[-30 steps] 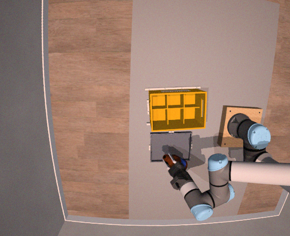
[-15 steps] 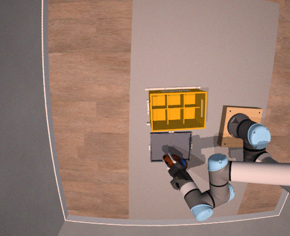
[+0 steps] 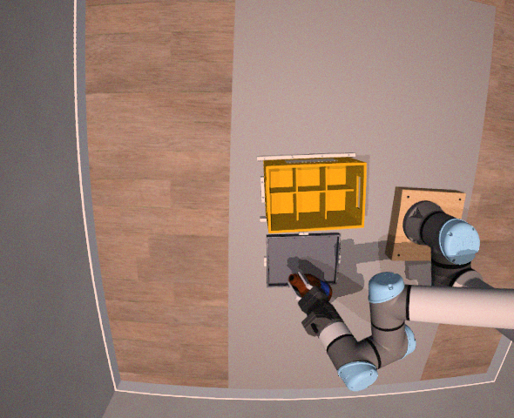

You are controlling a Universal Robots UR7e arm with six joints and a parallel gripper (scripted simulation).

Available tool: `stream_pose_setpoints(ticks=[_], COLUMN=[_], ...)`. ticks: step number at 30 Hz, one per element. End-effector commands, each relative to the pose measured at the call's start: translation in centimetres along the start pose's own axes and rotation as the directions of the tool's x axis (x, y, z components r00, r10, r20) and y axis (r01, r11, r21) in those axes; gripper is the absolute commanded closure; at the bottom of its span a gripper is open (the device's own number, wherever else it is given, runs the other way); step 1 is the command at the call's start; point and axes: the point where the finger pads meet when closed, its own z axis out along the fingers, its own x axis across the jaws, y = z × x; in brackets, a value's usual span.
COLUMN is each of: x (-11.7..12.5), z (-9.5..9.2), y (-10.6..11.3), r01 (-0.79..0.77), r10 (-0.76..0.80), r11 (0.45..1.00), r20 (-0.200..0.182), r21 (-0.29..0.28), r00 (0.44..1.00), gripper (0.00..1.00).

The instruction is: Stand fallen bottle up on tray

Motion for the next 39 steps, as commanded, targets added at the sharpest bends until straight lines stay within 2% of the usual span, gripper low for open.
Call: stream_pose_setpoints(ticks=[1, 18, 33, 39], x=[0.03, 0.03, 0.03, 0.04], z=[0.0, 0.21, 0.22, 0.18], y=[0.04, 0.21, 0.26, 0.28], r01=[0.0, 0.003, 0.004, 0.003], r10=[0.0, -0.003, -0.003, -0.003], r11=[1.0, 1.0, 0.991, 0.988], r20=[0.0, -0.004, -0.004, -0.003], r21=[0.001, 0.03, 0.131, 0.152], r00=[1.0, 1.0, 1.0, 1.0], gripper=[1.0, 1.0, 1.0, 1.0])
